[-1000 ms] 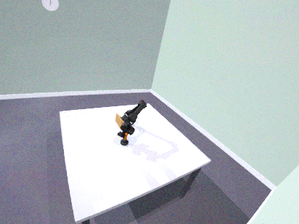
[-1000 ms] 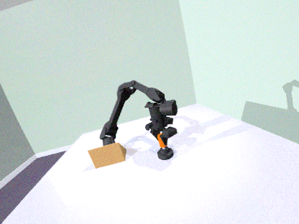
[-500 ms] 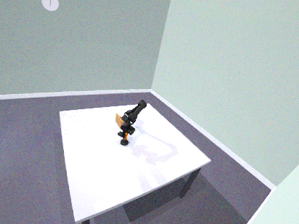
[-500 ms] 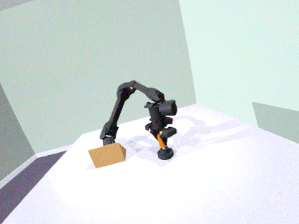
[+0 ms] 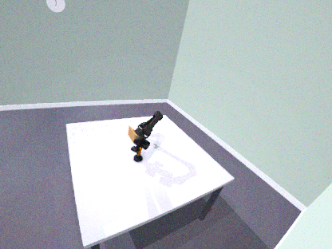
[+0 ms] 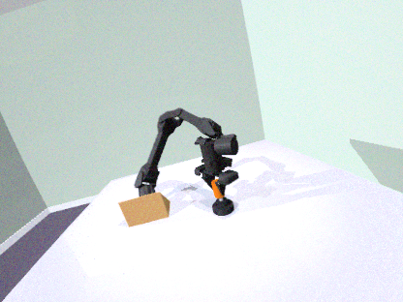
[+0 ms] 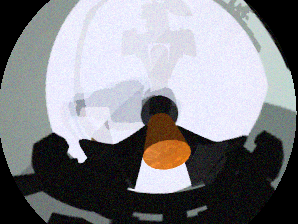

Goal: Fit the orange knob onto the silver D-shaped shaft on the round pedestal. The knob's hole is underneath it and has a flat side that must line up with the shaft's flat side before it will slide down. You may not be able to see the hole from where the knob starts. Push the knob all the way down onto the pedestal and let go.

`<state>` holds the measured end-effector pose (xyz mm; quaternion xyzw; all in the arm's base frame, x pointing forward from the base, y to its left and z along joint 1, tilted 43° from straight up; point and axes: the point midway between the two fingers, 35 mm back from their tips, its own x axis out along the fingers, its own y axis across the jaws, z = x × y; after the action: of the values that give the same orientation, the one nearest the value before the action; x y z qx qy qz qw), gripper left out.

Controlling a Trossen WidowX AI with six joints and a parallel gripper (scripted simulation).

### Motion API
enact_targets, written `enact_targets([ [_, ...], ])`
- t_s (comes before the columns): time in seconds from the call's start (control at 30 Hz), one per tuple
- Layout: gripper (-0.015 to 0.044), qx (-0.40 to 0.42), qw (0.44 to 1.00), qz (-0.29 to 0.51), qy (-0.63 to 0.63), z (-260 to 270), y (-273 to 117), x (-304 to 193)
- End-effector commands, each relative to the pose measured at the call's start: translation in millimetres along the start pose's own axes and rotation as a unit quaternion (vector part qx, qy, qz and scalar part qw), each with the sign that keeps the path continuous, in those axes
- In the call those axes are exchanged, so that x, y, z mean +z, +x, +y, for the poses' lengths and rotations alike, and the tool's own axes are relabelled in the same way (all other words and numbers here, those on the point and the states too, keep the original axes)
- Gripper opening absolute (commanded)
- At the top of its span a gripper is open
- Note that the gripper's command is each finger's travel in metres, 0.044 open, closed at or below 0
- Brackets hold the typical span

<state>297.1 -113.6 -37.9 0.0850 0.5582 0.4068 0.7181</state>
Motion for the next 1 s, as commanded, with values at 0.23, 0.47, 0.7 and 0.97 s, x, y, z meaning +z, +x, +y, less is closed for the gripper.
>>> enact_targets([
  [0.23, 0.0, -0.002, 0.997, 0.0, -0.083, -4.4, 0.8, 2.1],
  [0.47, 0.0, -0.002, 0.997, 0.0, -0.083, -3.6, 3.2, 1.8],
  [0.7, 0.0, -0.002, 0.997, 0.0, -0.083, -1.4, 3.3, -0.1],
  [0.97, 0.0, -0.002, 0.997, 0.0, -0.083, 0.5, 3.6, -0.9],
])
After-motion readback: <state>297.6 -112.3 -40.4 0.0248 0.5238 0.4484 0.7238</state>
